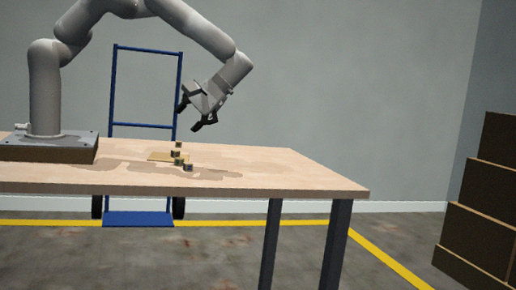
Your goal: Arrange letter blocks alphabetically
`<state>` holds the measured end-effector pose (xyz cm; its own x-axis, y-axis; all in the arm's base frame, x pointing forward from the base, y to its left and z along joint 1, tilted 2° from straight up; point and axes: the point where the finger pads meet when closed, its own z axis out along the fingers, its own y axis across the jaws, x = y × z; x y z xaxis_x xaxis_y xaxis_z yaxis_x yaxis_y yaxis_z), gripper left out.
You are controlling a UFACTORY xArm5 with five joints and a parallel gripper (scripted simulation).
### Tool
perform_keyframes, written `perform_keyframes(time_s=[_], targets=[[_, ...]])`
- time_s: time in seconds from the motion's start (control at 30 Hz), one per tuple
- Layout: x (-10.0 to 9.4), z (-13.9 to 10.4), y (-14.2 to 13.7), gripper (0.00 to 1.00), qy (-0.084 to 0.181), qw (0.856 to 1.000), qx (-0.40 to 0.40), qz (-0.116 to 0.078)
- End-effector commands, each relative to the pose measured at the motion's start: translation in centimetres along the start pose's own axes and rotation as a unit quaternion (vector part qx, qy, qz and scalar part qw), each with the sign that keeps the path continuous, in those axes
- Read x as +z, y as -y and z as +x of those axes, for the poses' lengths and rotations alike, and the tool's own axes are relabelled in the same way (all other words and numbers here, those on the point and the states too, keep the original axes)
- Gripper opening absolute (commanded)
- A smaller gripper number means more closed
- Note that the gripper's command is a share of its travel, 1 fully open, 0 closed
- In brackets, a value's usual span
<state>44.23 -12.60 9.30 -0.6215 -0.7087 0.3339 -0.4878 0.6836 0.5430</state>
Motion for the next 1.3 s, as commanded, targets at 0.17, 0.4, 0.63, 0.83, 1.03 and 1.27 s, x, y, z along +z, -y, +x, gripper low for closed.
perform_keyframes(time_s=[0.17,0.4,0.63,0.83,1.03,1.27], targets=[[1.7,0.5,1.8,1.00,-0.016,0.991,0.126,-0.036],[3.4,0.9,3.2,1.00,-0.034,0.972,0.226,-0.063],[4.5,1.3,4.0,1.00,-0.048,0.953,0.290,-0.078],[4.9,1.4,4.2,1.00,-0.052,0.947,0.307,-0.083],[5.0,1.4,4.3,1.00,-0.054,0.944,0.314,-0.084],[5.0,1.4,4.3,1.00,-0.054,0.944,0.314,-0.084]])
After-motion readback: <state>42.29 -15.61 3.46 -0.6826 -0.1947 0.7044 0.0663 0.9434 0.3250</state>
